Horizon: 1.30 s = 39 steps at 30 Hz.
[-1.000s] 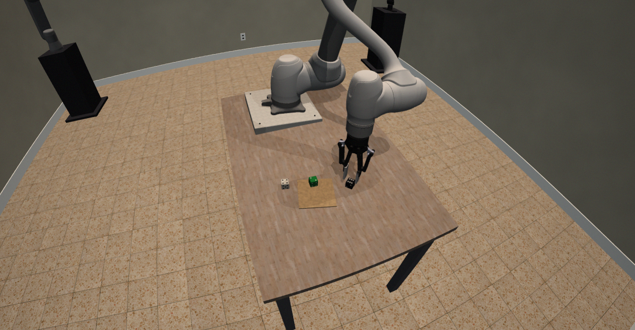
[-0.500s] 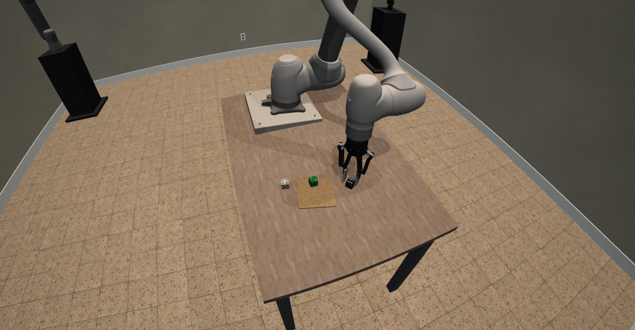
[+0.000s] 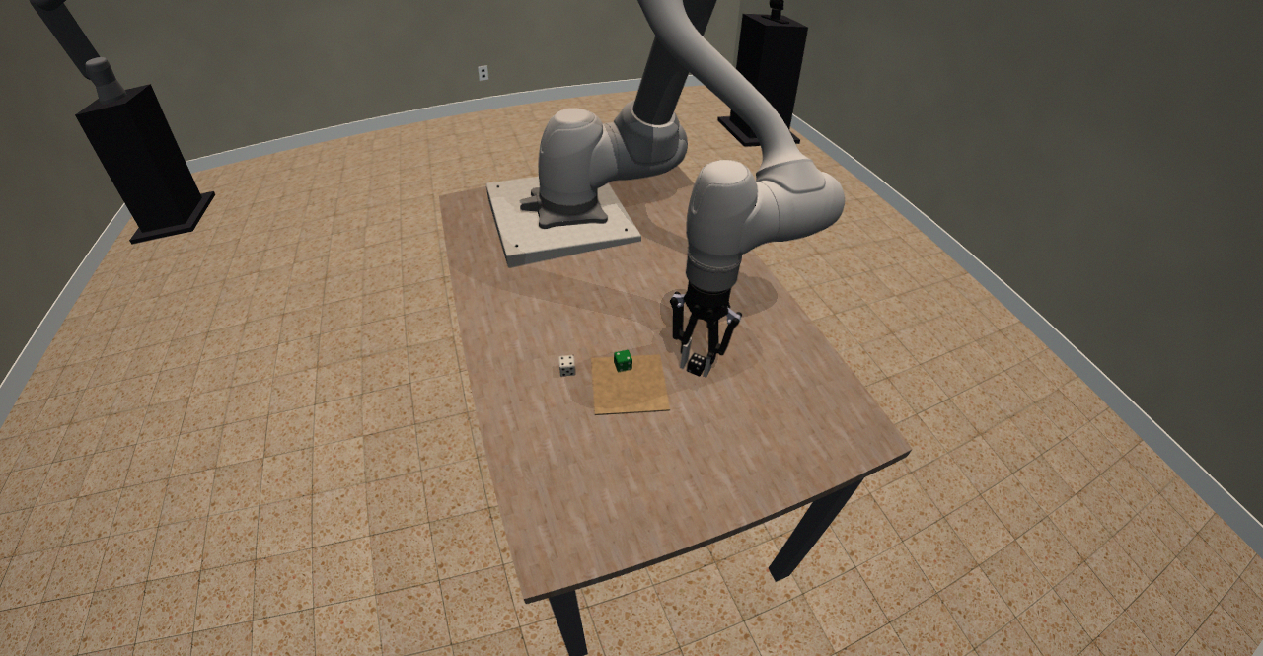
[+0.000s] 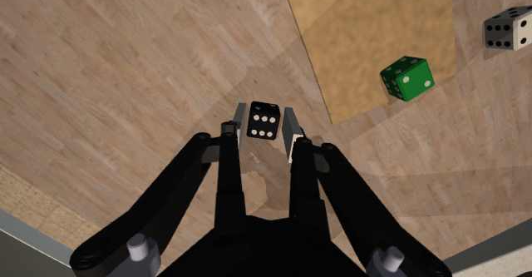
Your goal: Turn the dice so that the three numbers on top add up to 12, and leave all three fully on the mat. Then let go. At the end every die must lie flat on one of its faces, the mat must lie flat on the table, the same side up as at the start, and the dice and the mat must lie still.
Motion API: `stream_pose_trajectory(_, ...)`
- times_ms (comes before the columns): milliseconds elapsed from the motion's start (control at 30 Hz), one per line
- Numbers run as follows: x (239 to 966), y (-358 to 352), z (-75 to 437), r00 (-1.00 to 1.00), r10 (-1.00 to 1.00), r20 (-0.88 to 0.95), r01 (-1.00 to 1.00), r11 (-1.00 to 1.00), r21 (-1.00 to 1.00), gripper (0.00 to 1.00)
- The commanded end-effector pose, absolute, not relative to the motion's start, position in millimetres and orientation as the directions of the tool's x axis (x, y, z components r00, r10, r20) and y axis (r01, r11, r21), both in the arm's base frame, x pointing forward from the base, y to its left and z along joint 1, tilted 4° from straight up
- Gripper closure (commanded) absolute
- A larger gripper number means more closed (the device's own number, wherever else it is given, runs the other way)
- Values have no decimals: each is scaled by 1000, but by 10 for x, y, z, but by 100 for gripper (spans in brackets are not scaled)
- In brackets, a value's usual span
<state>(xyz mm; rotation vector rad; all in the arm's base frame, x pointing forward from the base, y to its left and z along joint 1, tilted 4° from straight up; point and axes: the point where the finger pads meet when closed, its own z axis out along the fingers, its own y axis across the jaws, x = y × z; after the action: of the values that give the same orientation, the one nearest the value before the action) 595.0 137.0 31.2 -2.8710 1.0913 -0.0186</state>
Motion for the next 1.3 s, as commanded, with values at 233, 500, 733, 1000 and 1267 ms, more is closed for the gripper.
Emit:
stream_pose_trajectory(233,5950,1370,309,748,-664,-14,-663,-745,-70,72)
stream_pose_trajectory(500,5950,1370,309,748,-664,-14,-663,-745,-70,72)
stream_pose_trajectory(733,5950,1370,309,748,-664,-14,-663,-745,-70,72)
stream_pose_trajectory(1000,5950,1370,309,748,-664,-14,-663,-745,-70,72)
stream_pose_trajectory(1267,5950,1370,309,748,-664,-14,-663,-745,-70,84)
